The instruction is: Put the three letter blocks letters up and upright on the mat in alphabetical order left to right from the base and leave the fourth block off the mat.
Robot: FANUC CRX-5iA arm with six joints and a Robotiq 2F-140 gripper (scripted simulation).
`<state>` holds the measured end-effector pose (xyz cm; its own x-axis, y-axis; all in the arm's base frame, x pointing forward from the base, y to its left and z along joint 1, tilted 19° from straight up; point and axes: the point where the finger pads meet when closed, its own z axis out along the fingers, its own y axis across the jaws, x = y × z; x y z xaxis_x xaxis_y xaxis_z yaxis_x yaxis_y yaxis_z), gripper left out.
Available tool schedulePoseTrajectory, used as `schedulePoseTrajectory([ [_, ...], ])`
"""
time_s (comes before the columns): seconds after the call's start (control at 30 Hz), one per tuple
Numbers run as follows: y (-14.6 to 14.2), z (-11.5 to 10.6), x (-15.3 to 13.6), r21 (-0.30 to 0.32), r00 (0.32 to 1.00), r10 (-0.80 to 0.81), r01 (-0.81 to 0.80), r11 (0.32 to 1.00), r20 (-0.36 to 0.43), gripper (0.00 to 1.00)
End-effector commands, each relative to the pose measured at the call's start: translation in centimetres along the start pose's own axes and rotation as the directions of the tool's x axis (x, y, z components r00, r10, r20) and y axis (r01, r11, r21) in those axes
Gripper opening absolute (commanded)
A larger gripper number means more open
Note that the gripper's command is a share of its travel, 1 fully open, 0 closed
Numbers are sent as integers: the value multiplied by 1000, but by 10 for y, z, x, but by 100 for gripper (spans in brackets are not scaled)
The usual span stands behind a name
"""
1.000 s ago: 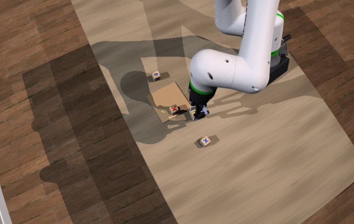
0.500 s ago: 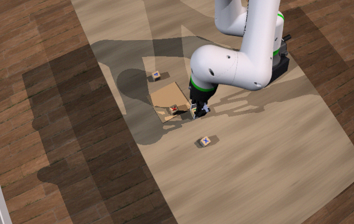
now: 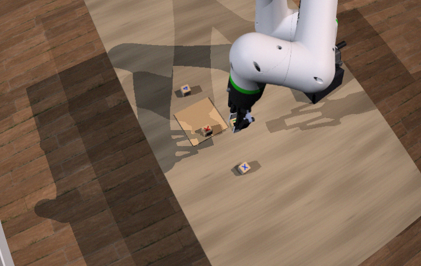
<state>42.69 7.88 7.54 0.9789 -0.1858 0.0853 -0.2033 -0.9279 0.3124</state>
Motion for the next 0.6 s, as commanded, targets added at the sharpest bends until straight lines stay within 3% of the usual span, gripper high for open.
schedulePoseTrajectory([
  [0.0, 0, -2, 0, 0, 1000, 0, 0, 1000, 0, 16],
  [0.33, 0, -2, 1, 0, 1000, 10, -10, 1000, 0, 16],
  [0.57, 15, -3, 16, 2, 963, 270, -270, 963, 1, 16],
])
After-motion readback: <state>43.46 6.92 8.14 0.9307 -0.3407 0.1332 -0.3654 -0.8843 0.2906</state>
